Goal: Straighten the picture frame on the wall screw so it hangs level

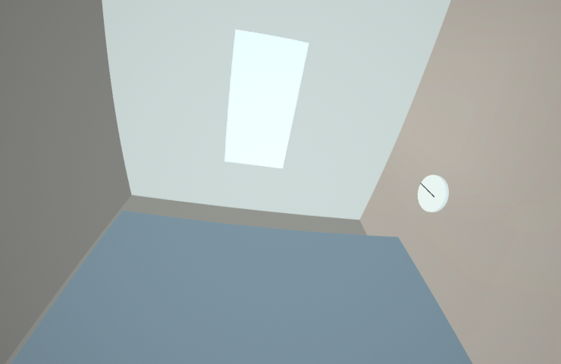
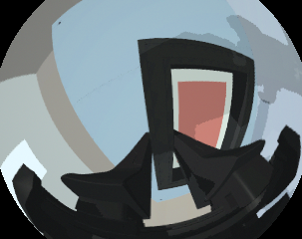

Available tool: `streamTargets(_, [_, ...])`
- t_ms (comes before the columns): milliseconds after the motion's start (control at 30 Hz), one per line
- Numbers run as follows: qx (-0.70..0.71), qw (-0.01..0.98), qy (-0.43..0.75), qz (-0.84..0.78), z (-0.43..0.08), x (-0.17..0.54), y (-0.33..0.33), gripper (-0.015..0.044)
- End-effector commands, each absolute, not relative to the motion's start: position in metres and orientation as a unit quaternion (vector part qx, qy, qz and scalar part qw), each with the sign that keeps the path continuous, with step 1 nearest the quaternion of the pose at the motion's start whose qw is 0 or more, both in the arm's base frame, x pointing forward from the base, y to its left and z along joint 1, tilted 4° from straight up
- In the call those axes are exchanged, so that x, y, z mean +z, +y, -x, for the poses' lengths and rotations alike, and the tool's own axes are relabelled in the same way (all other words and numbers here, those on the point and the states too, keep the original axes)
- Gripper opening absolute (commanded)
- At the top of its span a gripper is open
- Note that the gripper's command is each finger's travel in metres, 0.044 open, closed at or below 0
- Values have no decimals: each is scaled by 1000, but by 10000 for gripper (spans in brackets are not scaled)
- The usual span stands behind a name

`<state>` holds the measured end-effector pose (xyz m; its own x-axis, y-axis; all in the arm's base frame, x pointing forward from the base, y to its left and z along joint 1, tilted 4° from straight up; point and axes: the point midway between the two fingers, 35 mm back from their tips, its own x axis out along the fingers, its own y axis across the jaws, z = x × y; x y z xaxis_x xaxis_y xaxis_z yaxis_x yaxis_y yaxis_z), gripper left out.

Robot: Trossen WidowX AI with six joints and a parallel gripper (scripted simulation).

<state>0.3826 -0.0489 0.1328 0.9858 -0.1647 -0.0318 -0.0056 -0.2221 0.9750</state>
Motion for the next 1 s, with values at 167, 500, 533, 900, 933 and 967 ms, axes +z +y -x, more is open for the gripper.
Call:
streamTargets(167, [-61,622,-58,-778,-384,136,-45,0])
streamTargets(500, [-60,622,-58,-778,-384,138,-45,0])
streamTargets(533, [-60,622,-58,-778,-384,138,-45,0])
streamTargets(900, [-61,622,-58,-778,-384,136,-45,0])
streamTargets(933, [-61,622,-58,-778,-384,136,-45,0])
streamTargets(967, [-61,622,-58,-778,-384,136,-45,0])
